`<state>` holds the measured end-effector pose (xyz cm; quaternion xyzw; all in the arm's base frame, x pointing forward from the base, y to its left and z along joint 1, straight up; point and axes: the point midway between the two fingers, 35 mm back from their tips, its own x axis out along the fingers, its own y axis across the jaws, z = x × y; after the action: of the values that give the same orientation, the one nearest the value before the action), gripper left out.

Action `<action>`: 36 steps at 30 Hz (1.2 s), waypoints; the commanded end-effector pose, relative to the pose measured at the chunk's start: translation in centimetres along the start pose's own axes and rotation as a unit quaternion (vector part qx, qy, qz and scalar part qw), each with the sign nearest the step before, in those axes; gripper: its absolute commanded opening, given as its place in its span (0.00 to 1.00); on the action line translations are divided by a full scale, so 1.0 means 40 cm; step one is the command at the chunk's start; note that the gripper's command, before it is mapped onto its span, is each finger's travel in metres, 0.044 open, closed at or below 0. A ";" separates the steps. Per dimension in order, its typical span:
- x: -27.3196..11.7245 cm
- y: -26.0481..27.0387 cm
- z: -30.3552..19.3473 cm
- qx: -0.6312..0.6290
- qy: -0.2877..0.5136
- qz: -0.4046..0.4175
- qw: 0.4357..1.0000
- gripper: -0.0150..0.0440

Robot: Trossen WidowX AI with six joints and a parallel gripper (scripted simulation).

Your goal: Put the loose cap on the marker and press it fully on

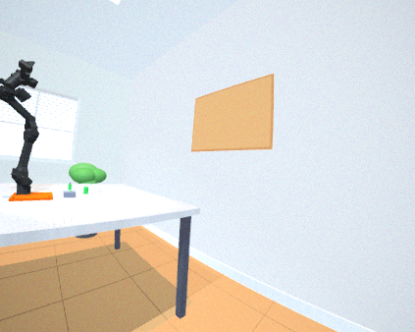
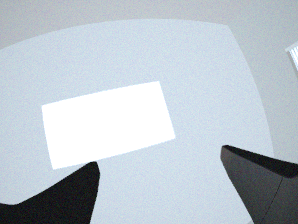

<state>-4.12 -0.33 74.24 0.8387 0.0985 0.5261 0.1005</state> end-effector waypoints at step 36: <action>-0.413 0.777 0.040 0.519 0.499 0.195 0.667 0.68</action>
<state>-9.79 -32.24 69.26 0.4078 0.2288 0.7452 -0.4755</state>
